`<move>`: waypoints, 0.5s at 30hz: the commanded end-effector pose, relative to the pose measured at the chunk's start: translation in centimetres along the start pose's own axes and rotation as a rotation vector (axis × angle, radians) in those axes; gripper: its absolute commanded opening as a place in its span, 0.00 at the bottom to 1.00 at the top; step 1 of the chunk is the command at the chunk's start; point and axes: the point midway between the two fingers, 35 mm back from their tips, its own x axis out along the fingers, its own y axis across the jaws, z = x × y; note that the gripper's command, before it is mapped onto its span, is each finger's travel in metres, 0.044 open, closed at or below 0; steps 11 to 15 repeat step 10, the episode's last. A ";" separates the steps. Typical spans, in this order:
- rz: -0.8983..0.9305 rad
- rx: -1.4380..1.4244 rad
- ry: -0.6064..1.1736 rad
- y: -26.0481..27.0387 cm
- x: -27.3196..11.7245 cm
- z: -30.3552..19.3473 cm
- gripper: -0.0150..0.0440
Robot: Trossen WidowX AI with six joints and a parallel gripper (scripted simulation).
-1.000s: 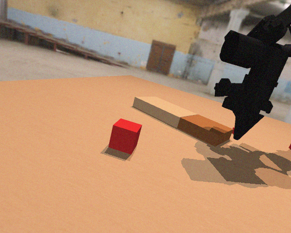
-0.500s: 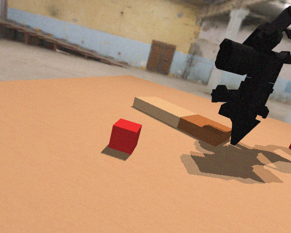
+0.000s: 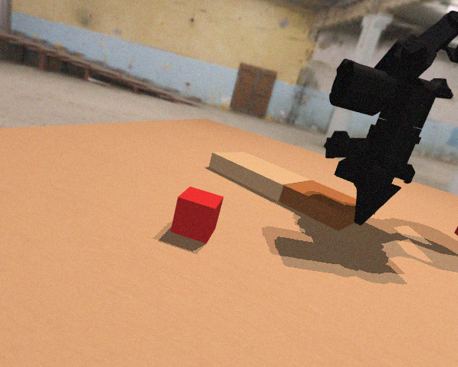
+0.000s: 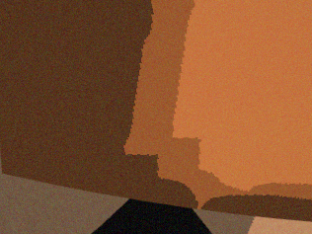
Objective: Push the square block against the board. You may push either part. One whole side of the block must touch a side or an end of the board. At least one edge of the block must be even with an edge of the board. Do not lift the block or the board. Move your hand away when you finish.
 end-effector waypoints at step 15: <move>-0.006 -0.007 -0.002 0.1 0.1 -0.2 0.25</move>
